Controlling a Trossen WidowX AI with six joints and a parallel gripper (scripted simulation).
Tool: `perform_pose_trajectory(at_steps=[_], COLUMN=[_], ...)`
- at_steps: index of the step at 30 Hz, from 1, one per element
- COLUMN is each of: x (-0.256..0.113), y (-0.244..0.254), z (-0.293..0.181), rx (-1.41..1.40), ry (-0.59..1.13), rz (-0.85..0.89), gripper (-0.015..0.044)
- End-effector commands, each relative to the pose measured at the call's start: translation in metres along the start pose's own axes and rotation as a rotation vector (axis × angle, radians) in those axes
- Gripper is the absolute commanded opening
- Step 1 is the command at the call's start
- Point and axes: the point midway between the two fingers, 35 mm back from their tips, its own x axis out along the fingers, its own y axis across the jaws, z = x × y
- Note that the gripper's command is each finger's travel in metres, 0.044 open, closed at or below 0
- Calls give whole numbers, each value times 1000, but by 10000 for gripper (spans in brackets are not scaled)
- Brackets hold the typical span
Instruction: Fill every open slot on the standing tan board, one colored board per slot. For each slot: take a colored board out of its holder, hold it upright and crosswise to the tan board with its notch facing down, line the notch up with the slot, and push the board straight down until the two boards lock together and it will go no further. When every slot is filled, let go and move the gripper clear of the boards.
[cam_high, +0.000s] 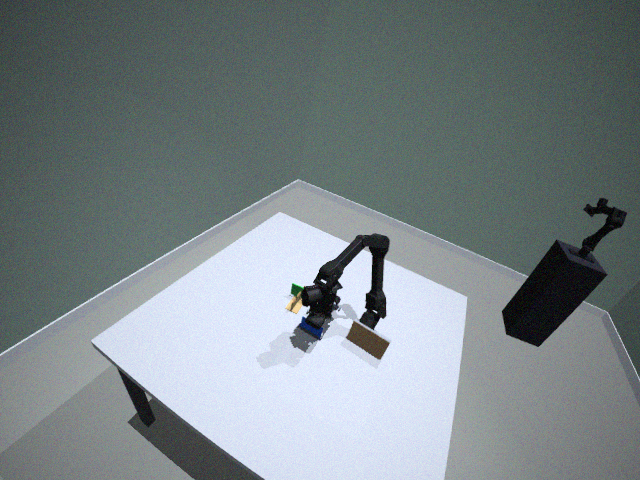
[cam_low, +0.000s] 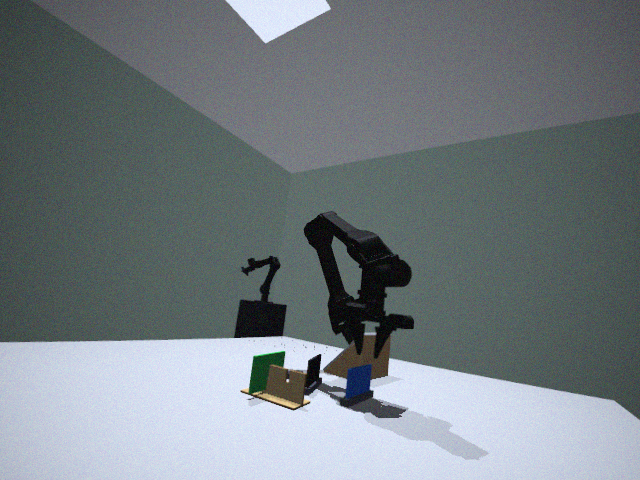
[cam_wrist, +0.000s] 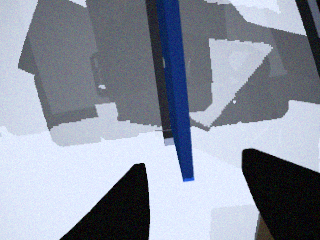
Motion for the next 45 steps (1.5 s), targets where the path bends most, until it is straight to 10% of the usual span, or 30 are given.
perform_pose_trajectory(at_steps=[1, 41, 45], x=[5, 66, 66], y=[0, 0, 0], z=[1, 2, 2], rx=[-3, -2, -2], ry=[-5, -6, -6], rz=[1, -1, -1], gripper=[189, 189, 84])
